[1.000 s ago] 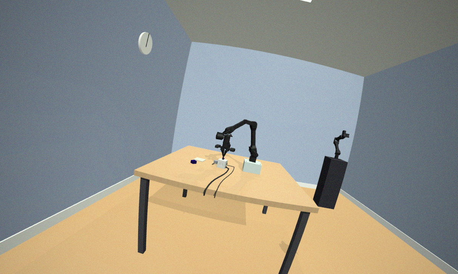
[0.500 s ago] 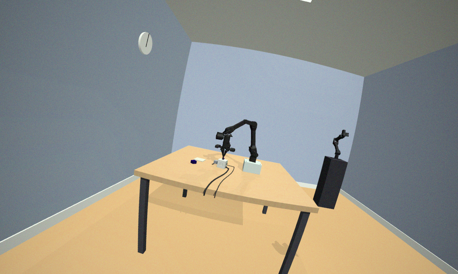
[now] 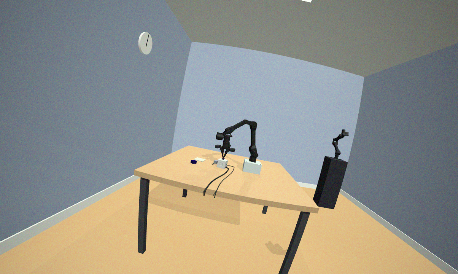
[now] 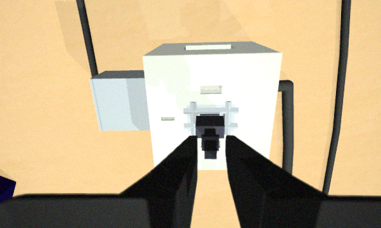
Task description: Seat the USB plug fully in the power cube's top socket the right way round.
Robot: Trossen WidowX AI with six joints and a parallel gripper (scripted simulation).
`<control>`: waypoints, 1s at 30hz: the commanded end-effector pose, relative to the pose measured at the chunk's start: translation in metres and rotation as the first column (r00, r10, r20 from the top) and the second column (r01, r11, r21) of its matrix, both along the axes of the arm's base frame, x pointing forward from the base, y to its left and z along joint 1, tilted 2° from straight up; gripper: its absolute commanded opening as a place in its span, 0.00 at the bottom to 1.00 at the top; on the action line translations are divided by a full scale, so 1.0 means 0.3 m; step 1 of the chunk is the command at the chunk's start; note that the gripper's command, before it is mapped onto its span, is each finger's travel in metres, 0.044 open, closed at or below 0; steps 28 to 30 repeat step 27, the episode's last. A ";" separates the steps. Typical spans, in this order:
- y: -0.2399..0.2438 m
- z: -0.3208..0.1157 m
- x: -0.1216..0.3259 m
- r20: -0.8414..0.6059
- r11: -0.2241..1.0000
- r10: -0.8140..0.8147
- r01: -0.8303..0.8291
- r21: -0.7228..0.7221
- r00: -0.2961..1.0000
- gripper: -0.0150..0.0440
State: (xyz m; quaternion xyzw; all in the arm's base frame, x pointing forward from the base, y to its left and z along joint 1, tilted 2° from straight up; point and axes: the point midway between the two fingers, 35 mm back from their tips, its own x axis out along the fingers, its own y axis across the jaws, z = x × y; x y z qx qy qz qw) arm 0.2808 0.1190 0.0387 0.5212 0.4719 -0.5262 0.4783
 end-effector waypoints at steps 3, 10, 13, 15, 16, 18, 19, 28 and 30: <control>0.000 0.001 0.000 0.001 1.000 0.000 0.000 0.000 1.000 0.42; 0.000 0.001 0.000 0.001 1.000 0.000 0.000 0.000 1.000 0.42; 0.000 0.001 0.000 0.001 1.000 0.000 0.000 0.000 1.000 0.42; 0.000 0.001 0.000 0.001 1.000 0.000 0.000 0.000 1.000 0.42; 0.000 0.001 0.001 0.001 1.000 0.000 0.000 0.001 1.000 0.42; 0.000 0.008 0.001 0.001 1.000 0.000 0.000 0.001 1.000 0.42; 0.000 0.011 0.001 0.001 1.000 0.000 0.000 0.001 1.000 0.42; 0.001 0.038 0.001 0.001 1.000 0.000 0.000 0.001 1.000 0.42; 0.001 0.038 0.001 0.001 1.000 0.000 0.000 0.001 1.000 0.42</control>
